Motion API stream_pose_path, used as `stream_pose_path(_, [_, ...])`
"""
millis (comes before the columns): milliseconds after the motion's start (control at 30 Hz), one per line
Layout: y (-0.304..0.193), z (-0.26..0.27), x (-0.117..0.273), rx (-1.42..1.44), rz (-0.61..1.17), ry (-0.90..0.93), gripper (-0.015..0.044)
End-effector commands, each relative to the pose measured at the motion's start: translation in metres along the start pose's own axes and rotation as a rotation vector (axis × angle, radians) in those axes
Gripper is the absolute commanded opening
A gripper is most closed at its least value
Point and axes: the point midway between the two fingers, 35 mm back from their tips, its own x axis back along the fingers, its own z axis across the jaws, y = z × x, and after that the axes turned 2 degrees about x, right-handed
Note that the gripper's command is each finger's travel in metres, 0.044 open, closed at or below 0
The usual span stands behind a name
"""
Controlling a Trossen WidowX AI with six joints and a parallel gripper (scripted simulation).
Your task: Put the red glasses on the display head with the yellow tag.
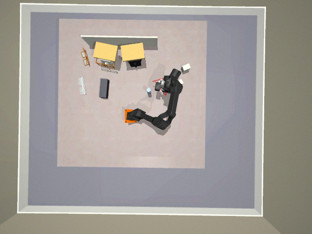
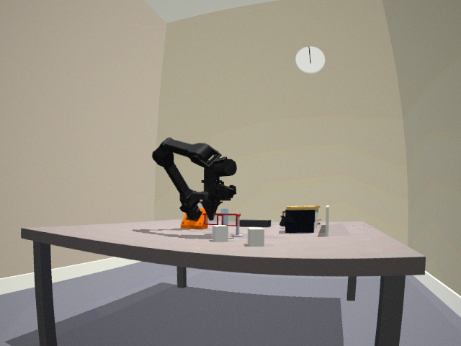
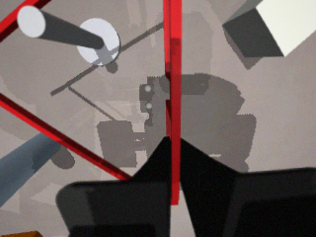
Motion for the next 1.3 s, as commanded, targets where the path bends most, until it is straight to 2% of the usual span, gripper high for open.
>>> stream_pose_path(0, [-0.004, -0.002, 0.0, 0.004, 0.001, -0.001, 0.0])
stream_pose_path(1267, [-0.028, -0.009, 0.0, 0.005, 0.002, -0.002, 0.0])
